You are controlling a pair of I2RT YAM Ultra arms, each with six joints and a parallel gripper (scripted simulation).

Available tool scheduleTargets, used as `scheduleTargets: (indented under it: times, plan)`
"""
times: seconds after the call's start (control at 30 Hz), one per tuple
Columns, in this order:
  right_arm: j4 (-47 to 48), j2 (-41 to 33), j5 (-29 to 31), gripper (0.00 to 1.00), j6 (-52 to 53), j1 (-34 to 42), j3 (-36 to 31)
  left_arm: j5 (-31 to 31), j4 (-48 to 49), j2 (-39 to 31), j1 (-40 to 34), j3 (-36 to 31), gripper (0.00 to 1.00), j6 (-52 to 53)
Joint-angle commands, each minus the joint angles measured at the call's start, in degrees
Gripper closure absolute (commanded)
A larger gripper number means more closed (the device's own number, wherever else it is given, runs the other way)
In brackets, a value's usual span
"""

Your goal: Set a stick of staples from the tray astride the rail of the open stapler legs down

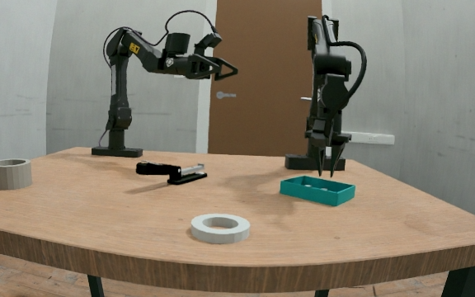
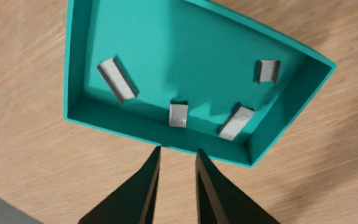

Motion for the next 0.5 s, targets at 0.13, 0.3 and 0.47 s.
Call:
scheduleTargets:
  times: [0.13,0.3,0.47]
  plan:
    - [-1.25,-1.11,0.45,0.00,0.44,0.23,-0.05,0.87,2.03,-2.34,0.23,0.02,0.73,-0.63]
    - [-1.25,-1.11,0.45,0.00,0.44,0.23,-0.05,0.87,2.06,-2.33,0.22,0.01,0.73,-0.63]
    - [-1.25,-1.11,0.45,0.00,0.44,0.23,-0.05,0.89,3.29,-1.21,0.03,0.19,0.73,-1.10]
